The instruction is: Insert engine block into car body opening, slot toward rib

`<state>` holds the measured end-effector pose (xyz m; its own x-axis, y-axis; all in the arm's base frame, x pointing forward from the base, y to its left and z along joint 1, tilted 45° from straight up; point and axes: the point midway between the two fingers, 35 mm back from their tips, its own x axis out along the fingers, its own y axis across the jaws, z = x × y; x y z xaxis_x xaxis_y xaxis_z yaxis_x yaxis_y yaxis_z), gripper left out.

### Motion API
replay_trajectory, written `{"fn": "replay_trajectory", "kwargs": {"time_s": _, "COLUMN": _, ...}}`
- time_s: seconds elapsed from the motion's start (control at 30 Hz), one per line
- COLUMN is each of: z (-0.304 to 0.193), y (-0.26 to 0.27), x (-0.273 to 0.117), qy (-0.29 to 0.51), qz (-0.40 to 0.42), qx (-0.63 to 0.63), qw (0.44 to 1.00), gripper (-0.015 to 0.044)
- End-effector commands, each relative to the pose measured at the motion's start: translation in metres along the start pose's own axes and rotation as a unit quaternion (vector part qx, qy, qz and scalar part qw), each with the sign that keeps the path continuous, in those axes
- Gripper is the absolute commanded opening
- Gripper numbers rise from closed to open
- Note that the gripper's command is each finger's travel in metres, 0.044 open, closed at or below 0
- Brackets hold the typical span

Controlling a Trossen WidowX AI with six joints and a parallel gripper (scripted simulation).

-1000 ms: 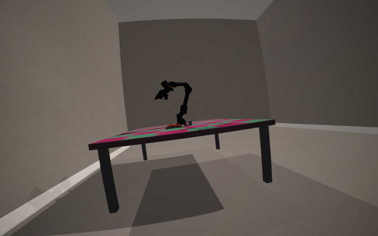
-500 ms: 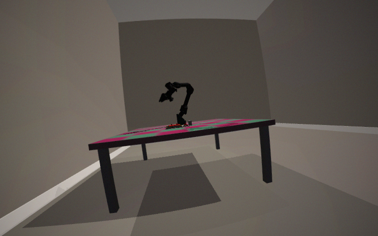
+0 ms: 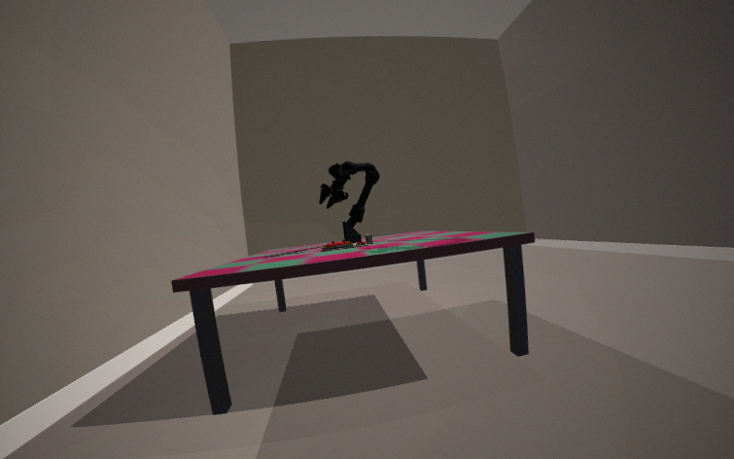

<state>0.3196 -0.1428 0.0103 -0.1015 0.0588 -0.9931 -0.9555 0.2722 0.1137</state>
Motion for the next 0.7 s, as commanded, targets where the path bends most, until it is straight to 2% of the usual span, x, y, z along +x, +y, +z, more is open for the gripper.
{"fn": "replay_trajectory", "kwargs": {"time_s": 0.0, "z": 0.018, "y": 0.004, "x": -0.003, "qy": -0.029, "qz": 0.004, "qx": 0.042, "qw": 0.999, "gripper": 0.044}}
{"fn": "replay_trajectory", "kwargs": {"time_s": 0.33, "z": 0.07, "y": 0.019, "x": -0.011, "qy": -0.108, "qz": 0.042, "qx": 0.169, "qw": 0.979, "gripper": 0.044}}
{"fn": "replay_trajectory", "kwargs": {"time_s": 0.67, "z": 0.12, "y": 0.038, "x": -0.024, "qy": -0.17, "qz": 0.109, "qx": 0.293, "qw": 0.935, "gripper": 0.044}}
